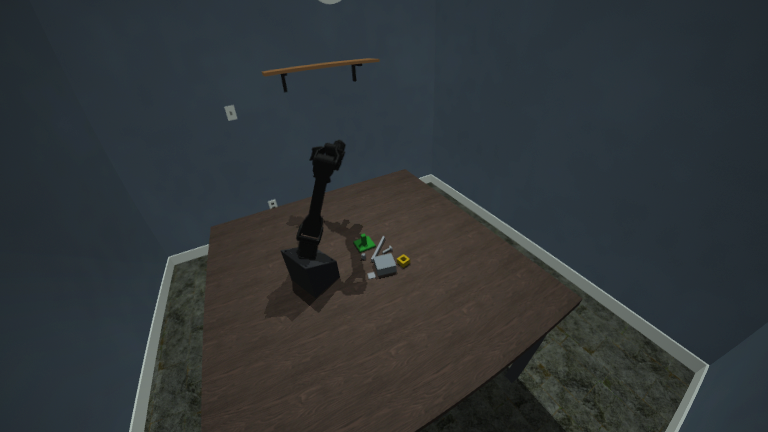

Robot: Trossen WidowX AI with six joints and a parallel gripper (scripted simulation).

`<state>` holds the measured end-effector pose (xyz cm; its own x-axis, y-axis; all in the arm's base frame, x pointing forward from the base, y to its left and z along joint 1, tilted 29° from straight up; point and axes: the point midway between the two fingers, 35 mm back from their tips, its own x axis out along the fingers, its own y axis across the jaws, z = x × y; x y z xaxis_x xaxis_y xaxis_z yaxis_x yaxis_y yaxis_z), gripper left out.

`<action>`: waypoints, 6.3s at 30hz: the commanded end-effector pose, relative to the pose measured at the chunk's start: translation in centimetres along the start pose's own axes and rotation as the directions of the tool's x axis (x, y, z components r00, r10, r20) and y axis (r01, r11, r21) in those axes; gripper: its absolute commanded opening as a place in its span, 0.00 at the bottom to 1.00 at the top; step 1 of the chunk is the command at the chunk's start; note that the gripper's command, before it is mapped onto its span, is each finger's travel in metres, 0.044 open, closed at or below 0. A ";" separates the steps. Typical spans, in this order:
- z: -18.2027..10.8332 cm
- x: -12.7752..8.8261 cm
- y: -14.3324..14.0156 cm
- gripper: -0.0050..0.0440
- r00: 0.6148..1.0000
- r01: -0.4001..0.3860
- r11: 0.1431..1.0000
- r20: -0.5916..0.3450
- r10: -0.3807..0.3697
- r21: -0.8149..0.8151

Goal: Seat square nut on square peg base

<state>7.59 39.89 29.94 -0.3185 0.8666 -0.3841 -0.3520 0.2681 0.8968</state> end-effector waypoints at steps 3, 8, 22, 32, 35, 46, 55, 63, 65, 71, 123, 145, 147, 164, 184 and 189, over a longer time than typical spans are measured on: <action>0.0 0.0 0.0 0.92 1.000 0.000 1.000 0.000 0.000 0.000; 0.0 0.0 0.0 0.92 1.000 0.000 1.000 0.000 0.000 0.000; 4.5 -2.7 -4.3 0.76 0.988 0.098 0.995 0.124 -0.094 -0.027; 12.5 -14.5 -17.3 0.76 0.841 0.415 0.910 0.380 -0.386 0.005; 12.8 -16.0 -18.6 0.76 0.819 0.446 0.895 0.395 -0.415 0.016; 10.7 -32.4 -31.9 0.76 0.561 0.734 0.665 0.429 -0.708 0.137; 3.7 -41.9 -38.5 0.76 0.425 0.840 0.505 0.338 -0.840 0.199; -0.7 -45.5 -40.8 0.76 0.381 0.869 0.445 0.278 -0.882 0.218; -0.7 -45.5 -40.8 0.76 0.381 0.869 0.445 0.278 -0.882 0.218; -0.5 -45.2 -41.5 0.76 0.381 0.869 0.445 0.278 -0.882 0.218; 0.8 -43.4 -45.7 0.47 0.381 0.869 0.445 0.278 -0.882 0.218; -0.3 -45.7 -41.6 0.10 0.382 0.869 0.444 0.277 -0.882 0.217; -0.5 -46.0 -41.0 0.10 0.382 0.869 0.444 0.277 -0.882 0.217; -2.0 -47.6 -36.6 0.10 0.382 0.869 0.445 0.278 -0.882 0.218; -1.7 -45.5 -34.1 0.10 0.385 0.863 0.447 0.266 -0.884 0.235; -1.4 -44.6 -33.8 0.10 0.386 0.861 0.448 0.262 -0.884 0.242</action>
<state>32.80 -9.20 16.54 0.4239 0.2095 -0.8811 -0.2262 0.9665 0.1210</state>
